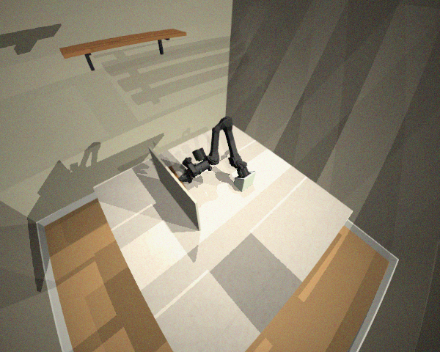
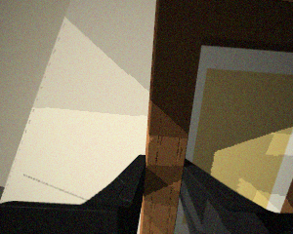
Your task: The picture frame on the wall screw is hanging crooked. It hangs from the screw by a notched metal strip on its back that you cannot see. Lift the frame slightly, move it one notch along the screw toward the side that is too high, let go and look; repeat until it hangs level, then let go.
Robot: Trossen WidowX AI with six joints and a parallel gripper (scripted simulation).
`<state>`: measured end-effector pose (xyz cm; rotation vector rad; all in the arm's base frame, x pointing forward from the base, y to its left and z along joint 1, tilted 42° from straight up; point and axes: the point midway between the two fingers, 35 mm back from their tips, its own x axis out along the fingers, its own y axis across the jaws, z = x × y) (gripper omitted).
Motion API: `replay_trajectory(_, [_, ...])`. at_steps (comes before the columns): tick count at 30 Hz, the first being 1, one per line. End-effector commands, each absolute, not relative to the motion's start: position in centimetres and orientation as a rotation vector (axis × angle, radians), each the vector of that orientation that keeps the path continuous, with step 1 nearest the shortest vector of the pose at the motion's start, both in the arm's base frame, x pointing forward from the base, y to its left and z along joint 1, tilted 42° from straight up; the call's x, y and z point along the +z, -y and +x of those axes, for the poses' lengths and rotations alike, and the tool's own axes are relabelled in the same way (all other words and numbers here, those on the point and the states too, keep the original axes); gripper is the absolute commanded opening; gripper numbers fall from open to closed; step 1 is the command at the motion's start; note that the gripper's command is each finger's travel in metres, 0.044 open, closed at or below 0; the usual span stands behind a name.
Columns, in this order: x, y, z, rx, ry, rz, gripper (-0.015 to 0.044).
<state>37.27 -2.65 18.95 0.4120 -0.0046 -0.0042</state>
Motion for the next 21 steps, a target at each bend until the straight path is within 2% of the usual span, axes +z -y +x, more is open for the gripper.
replay_trajectory(1, [19.26,2.44,37.3,0.008,0.012,0.415,0.0])
replay_trajectory(21, [19.46,2.5,37.3,0.008,0.012,0.415,0.0])
